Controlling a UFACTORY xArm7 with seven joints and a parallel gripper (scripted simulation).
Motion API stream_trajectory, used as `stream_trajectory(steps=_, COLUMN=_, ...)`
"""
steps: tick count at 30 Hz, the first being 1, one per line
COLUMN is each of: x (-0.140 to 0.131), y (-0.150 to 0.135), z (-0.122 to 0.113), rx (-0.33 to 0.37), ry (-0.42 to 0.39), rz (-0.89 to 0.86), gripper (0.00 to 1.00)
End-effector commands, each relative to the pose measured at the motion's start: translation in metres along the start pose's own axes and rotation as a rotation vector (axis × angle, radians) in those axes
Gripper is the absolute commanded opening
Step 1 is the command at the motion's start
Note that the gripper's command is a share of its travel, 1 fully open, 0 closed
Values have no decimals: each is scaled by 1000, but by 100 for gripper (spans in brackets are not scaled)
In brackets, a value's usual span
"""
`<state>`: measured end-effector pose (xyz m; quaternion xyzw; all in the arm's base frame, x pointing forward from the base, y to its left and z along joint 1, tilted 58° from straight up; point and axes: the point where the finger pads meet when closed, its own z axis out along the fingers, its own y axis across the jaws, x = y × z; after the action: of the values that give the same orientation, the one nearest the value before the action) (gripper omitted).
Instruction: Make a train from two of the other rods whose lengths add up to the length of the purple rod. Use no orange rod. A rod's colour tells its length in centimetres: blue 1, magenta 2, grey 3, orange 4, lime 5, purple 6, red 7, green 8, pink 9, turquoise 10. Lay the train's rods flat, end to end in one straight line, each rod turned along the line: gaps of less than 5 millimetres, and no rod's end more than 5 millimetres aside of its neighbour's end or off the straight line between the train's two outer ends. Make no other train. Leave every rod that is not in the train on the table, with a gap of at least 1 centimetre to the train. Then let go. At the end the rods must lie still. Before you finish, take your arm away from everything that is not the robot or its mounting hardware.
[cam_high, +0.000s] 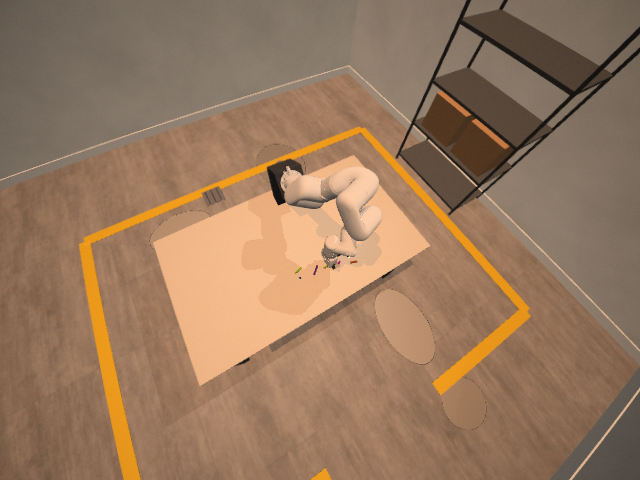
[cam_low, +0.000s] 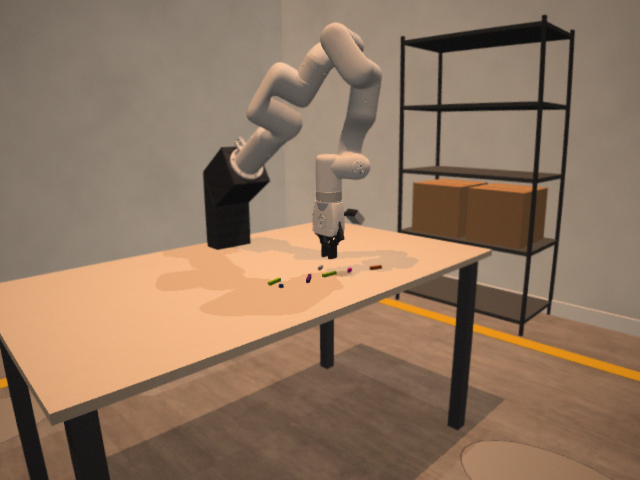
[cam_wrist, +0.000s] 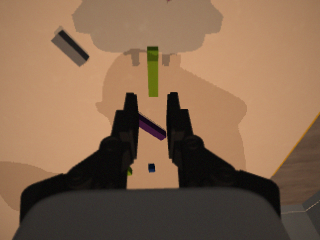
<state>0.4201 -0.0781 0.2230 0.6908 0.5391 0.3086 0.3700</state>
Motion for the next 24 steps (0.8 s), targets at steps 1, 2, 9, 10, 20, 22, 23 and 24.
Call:
stream_trajectory(steps=1, x=0, y=0, z=5, rx=-2, ry=-1, rz=0, gripper=24)
stream_trajectory(steps=2, x=0, y=0, z=7, rx=-2, ry=-1, rz=0, gripper=24)
stream_trajectory(steps=9, x=0, y=0, z=18, rx=-2, ry=-1, rz=0, gripper=24)
stream_trajectory(steps=10, x=0, y=0, z=18, rx=-2, ry=-1, rz=0, gripper=24)
stream_trajectory(steps=20, x=0, y=1, z=31, rx=-2, ry=-1, rz=0, gripper=24)
stream_trajectory(steps=22, x=0, y=1, z=34, rx=-2, ry=-1, rz=0, gripper=24)
stream_trajectory(steps=23, x=0, y=1, z=35, rx=-2, ry=-1, rz=0, gripper=24)
stream_trajectory(steps=24, x=0, y=1, z=36, rx=-2, ry=-1, rz=0, gripper=24)
